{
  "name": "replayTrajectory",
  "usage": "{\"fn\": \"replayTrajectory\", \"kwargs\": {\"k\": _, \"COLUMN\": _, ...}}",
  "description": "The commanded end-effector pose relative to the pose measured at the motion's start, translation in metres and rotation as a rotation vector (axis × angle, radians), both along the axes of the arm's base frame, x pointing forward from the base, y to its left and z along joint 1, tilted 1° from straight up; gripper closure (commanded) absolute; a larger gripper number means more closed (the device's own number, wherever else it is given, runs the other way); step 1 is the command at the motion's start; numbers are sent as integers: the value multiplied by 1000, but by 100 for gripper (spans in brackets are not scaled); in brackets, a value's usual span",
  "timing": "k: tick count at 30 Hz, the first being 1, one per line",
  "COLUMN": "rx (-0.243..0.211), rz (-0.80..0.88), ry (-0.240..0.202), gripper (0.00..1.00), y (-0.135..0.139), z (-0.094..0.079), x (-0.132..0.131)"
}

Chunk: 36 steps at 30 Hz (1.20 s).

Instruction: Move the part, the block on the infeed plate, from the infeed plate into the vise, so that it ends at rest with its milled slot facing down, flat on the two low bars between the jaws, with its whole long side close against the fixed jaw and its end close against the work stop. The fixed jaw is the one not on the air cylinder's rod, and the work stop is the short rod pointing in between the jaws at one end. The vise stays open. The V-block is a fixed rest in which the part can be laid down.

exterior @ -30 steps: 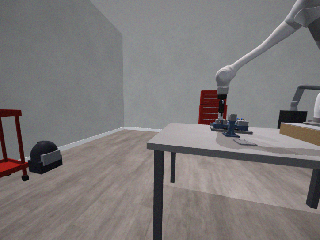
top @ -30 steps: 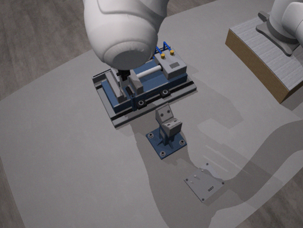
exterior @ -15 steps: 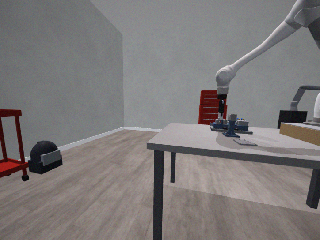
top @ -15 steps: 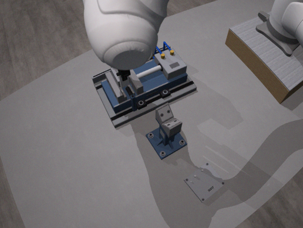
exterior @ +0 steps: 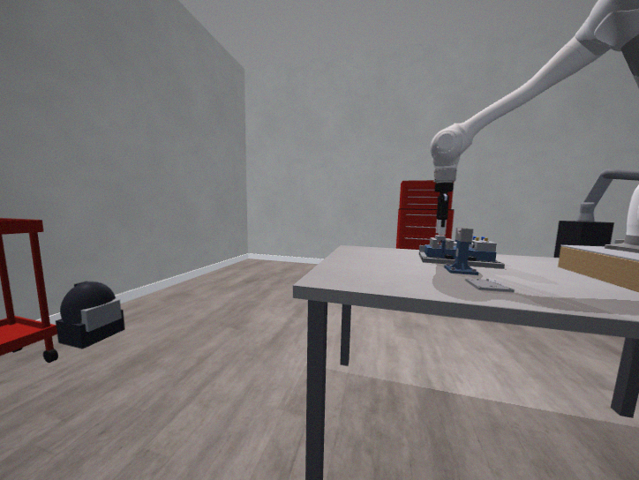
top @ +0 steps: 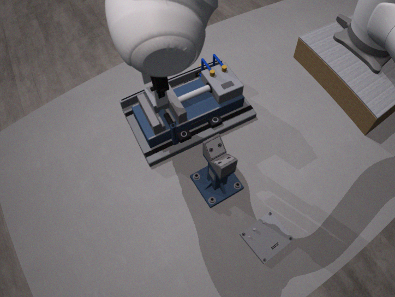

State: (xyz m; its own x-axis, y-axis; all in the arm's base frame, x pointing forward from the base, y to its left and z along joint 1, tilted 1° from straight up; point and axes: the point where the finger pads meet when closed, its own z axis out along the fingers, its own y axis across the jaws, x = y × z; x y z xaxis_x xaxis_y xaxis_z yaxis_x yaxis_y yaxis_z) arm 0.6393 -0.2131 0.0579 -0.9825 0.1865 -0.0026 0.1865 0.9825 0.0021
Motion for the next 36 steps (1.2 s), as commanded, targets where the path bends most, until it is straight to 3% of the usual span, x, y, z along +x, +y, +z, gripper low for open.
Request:
{"fn": "replayTrajectory", "kwargs": {"k": 1, "rx": -2, "rz": 0, "ry": -7, "gripper": 53, "y": 0, "z": 12, "x": 4}}
{"fn": "replayTrajectory", "kwargs": {"k": 13, "rx": -2, "rz": 0, "ry": -7, "gripper": 53, "y": 0, "z": 45, "x": 4}}
{"fn": "replayTrajectory", "kwargs": {"k": 25, "rx": -2, "rz": 0, "ry": -7, "gripper": 53, "y": 0, "z": 52, "x": 4}}
{"fn": "replayTrajectory", "kwargs": {"k": 26, "rx": -2, "rz": 0, "ry": -7, "gripper": 100, "y": 0, "z": 52, "x": 4}}
{"fn": "replayTrajectory", "kwargs": {"k": 36, "rx": -2, "rz": 0, "ry": -7, "gripper": 100, "y": 0, "z": 52, "x": 4}}
